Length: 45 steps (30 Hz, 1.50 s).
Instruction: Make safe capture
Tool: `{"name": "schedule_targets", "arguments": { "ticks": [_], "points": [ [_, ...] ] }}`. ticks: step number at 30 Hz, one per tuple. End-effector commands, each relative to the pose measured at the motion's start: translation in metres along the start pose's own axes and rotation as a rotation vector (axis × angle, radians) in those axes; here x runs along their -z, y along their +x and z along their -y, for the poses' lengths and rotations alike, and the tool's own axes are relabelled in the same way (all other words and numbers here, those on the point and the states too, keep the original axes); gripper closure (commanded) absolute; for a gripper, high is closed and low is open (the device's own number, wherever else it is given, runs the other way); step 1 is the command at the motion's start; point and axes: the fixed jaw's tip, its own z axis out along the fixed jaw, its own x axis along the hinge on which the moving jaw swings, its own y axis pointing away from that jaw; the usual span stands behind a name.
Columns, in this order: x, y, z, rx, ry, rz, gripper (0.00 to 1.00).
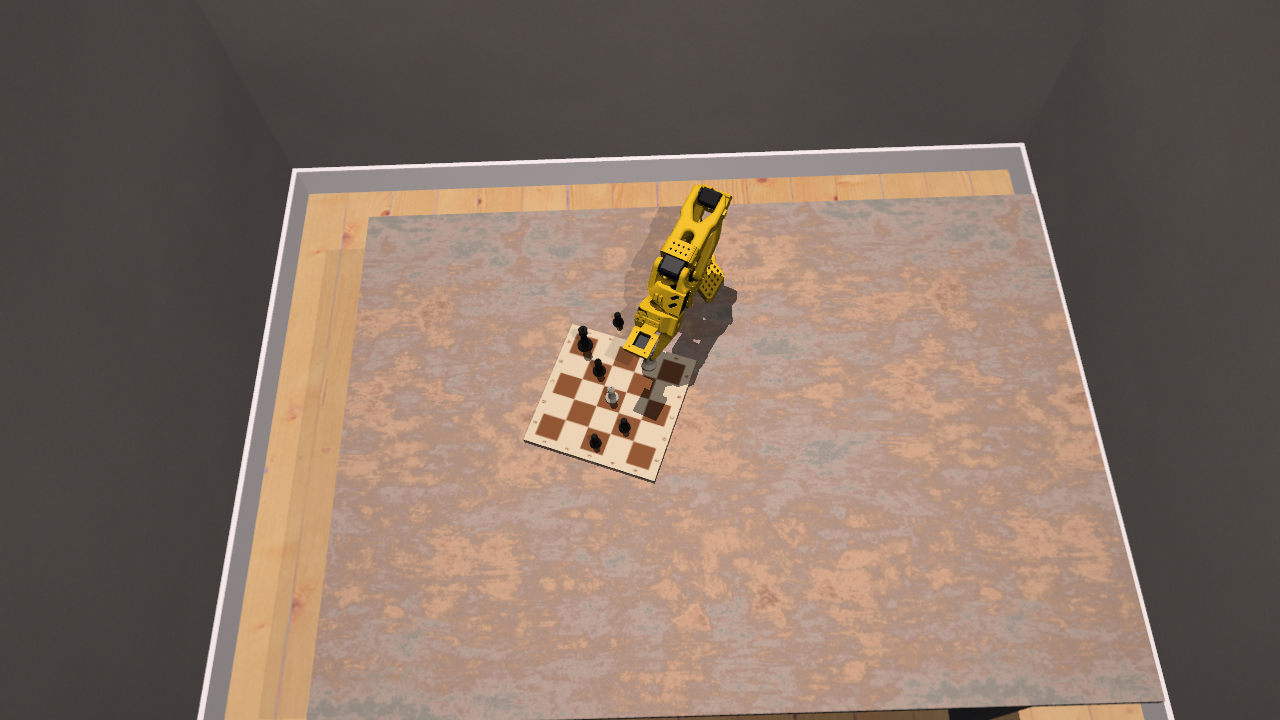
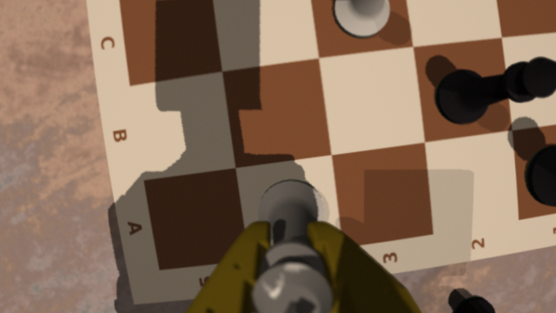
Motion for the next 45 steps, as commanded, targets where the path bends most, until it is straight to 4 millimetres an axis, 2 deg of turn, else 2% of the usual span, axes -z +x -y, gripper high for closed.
{"name": "schedule_targets", "arguments": {
  "ticks": [1, 27, 45],
  "points": [
    [-0.0031, 0.0033, -0.0019, 0.014, -0.007, -0.01, 1.0],
    [-0.0041, 0.0044, -0.0025, 0.017, -0.008, -0.01, 1.0],
    [-0.0041, 0.0044, -0.0025, 0.017, -0.008, -0.01, 0.88]
  ]
}}
